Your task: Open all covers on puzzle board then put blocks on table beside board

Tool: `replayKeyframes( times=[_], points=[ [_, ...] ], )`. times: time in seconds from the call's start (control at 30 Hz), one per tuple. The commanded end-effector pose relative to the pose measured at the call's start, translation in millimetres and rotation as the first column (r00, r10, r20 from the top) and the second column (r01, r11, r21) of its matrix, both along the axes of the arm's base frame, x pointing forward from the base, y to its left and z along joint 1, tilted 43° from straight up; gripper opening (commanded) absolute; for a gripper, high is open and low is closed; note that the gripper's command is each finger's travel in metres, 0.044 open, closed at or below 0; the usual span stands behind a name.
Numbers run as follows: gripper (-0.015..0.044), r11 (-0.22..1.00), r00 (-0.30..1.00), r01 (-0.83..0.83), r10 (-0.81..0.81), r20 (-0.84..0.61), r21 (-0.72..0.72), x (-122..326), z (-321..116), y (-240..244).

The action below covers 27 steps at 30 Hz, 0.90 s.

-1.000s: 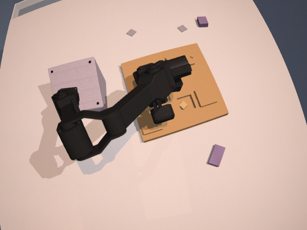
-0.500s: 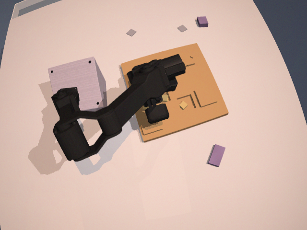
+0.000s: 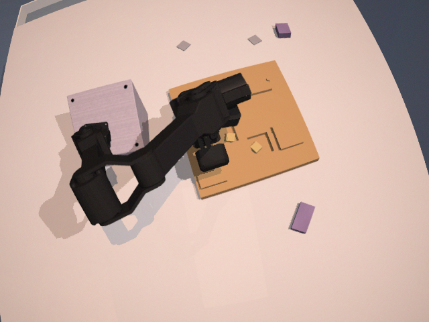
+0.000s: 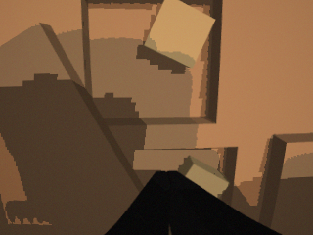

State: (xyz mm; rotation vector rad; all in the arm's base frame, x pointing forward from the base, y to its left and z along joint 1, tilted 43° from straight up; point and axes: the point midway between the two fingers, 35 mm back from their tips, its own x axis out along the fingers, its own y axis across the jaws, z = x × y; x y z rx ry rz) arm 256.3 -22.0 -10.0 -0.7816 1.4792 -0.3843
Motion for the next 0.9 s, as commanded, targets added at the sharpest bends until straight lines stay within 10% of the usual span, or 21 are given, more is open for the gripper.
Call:
replayKeyframes(
  times=[0.0,0.87],
  points=[
    [0.0000,1.000,1.000,0.004,-0.004,-0.004,0.005,-8.0,-3.9,1.9],
    [0.0000,1.000,1.000,0.004,-0.004,-0.005,0.006,-31.0,-18.0,14.4]
  ],
)
